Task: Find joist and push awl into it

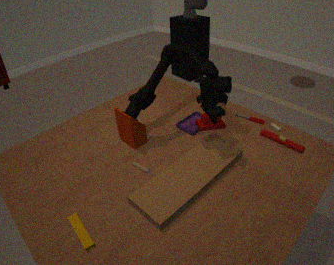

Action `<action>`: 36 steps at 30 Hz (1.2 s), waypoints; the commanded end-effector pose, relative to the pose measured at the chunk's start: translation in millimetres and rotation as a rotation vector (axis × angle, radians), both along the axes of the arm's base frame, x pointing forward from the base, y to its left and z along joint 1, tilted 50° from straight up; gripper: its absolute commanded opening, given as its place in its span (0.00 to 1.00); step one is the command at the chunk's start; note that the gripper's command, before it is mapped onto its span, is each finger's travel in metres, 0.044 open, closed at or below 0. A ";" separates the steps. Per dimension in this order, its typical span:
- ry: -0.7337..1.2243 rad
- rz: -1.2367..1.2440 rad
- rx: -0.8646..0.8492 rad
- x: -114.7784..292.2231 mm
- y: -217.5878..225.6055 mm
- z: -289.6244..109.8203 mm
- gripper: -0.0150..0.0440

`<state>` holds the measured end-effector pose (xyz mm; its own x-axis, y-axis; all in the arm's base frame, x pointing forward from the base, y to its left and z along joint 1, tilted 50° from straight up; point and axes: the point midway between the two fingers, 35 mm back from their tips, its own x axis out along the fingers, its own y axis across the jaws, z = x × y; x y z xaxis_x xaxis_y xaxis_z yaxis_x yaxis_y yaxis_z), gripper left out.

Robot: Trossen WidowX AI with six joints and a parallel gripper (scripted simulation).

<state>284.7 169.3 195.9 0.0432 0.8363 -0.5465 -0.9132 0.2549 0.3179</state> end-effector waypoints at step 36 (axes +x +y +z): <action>-0.350 0.385 0.174 -173.1 38.0 54.6 0.25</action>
<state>114.1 207.6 249.3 -0.1296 0.9011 -0.4138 -0.9899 -0.1419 0.0008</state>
